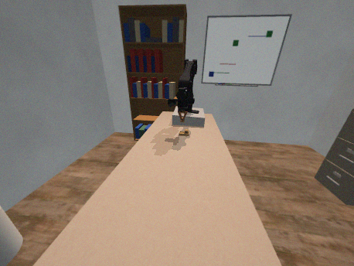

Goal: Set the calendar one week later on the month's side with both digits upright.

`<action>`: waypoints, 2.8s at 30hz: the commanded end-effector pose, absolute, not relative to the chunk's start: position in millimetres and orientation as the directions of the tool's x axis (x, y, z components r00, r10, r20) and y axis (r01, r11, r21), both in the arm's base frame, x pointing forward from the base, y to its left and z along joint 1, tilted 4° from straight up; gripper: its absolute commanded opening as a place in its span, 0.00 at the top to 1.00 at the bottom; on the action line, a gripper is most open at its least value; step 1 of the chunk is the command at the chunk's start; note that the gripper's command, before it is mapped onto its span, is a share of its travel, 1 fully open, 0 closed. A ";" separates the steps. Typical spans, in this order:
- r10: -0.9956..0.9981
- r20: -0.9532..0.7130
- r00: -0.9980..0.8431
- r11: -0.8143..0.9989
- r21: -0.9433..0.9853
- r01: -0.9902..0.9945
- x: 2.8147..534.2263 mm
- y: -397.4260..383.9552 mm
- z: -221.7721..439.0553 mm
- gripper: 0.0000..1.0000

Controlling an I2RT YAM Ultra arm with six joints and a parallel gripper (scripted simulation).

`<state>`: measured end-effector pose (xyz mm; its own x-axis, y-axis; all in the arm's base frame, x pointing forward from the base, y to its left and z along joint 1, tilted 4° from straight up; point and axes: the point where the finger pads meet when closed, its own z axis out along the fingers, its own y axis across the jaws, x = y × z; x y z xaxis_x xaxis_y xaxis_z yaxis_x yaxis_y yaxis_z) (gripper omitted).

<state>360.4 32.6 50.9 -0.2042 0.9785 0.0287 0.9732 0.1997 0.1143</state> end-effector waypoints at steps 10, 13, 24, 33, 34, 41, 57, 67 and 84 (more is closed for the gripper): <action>0.978 0.033 -0.204 0.201 0.073 0.977 349.4 31.2 54.9 0.74; 0.967 0.029 -0.251 0.249 0.075 0.966 349.3 35.1 54.7 0.74; 0.765 -0.005 -0.644 0.642 0.080 0.762 346.2 70.5 53.2 0.74; 0.513 -0.031 -0.858 0.857 0.074 0.510 341.6 96.8 52.2 0.74; 0.513 -0.031 -0.858 0.857 0.074 0.510 341.6 96.8 52.2 0.74; 0.224 -0.052 -0.973 0.973 0.062 0.221 335.4 121.2 51.1 0.74; -0.194 -0.074 -0.978 0.980 0.037 -0.197 324.2 153.5 49.7 0.74; -0.194 -0.074 -0.978 0.980 0.037 -0.197 324.2 153.5 49.7 0.74; -0.200 -0.073 -0.977 0.978 0.037 -0.203 327.0 155.2 12.1 0.74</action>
<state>316.6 150.5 9.5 -0.9794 -0.2006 -0.0251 -0.2012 0.9792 0.0269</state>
